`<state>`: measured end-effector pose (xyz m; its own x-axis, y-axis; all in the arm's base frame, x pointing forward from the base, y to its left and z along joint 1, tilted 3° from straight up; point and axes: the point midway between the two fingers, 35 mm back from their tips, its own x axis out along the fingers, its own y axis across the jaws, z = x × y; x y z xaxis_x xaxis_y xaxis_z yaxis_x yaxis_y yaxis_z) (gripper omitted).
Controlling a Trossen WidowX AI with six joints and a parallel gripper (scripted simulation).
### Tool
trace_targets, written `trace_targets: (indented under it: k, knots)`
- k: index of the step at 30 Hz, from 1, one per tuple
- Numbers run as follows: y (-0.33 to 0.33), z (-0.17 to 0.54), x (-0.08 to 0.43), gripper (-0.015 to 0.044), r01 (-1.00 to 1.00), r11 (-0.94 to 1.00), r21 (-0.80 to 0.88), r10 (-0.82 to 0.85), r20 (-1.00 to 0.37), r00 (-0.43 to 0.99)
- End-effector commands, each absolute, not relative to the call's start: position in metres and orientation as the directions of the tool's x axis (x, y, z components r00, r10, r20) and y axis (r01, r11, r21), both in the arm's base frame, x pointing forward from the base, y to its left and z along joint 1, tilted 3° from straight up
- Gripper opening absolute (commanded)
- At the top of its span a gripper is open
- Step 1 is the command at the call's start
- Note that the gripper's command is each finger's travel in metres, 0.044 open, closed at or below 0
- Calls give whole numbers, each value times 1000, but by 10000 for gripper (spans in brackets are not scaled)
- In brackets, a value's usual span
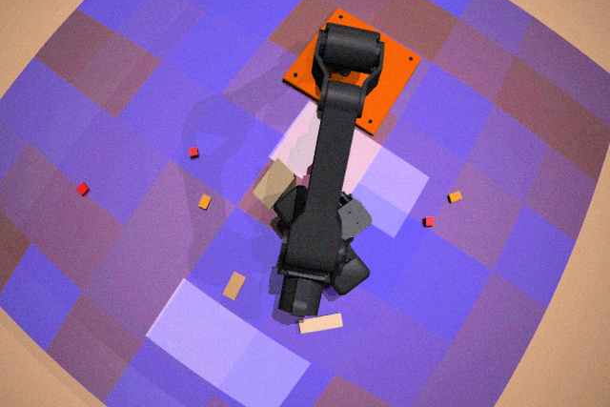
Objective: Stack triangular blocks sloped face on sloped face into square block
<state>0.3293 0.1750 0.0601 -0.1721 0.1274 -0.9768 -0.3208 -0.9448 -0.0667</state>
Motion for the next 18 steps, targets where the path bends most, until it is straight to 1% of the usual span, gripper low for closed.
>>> trace_targets:
  k: [1, 10, 18]
  knots:
    - [177, 66, 324, 0, -318, -946, -64, 92, -993, -73]
    - [181, 74, 311, 0, -319, -945, -65, 20, -990, 142]
    - [186, 78, 296, 0, -320, -945, -66, -52, -936, 347]
